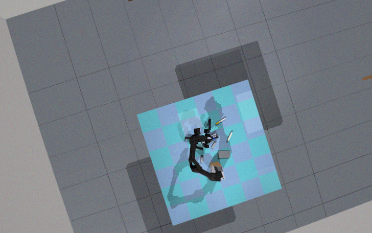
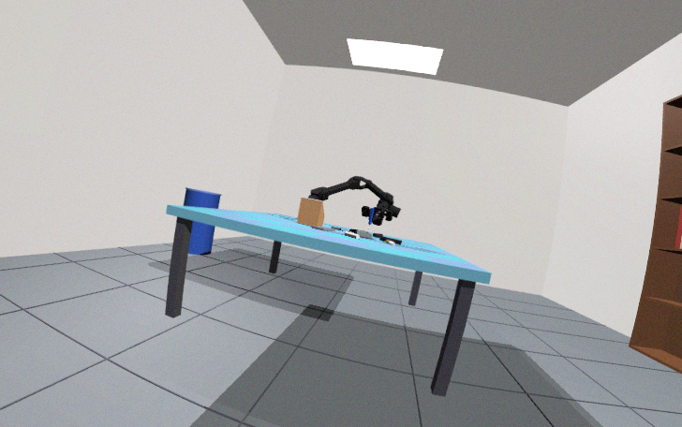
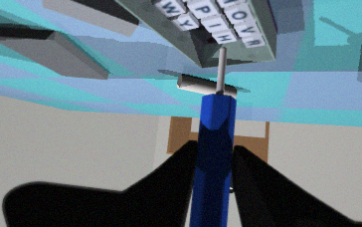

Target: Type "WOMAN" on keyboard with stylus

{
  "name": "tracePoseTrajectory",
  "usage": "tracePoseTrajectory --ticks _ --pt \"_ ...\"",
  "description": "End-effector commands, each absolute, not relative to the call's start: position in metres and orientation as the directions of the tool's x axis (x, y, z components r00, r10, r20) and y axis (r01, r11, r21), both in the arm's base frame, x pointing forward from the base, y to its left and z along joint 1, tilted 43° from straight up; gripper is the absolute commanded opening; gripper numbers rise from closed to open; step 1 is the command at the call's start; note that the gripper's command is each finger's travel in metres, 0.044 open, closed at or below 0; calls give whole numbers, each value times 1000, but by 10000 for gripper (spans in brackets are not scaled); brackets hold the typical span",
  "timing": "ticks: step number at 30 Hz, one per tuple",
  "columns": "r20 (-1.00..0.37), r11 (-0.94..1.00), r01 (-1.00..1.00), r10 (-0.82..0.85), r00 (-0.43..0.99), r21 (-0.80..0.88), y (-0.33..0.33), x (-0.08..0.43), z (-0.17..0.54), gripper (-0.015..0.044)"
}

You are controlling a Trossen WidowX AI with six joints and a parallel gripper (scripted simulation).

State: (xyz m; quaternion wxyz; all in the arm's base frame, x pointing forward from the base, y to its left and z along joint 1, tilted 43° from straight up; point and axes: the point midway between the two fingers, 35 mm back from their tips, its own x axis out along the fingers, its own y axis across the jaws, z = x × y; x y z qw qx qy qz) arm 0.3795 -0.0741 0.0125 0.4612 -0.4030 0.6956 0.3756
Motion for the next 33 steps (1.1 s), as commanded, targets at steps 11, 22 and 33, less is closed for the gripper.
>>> tracePoseTrajectory --ticks 11,22,33 --pt "-943 388 -908 -214 -254 157 -24 339 55 0" --pt "-943 387 -908 -213 -255 158 -11 335 51 0" --pt "-943 387 -908 -213 -255 158 -3 337 42 81"
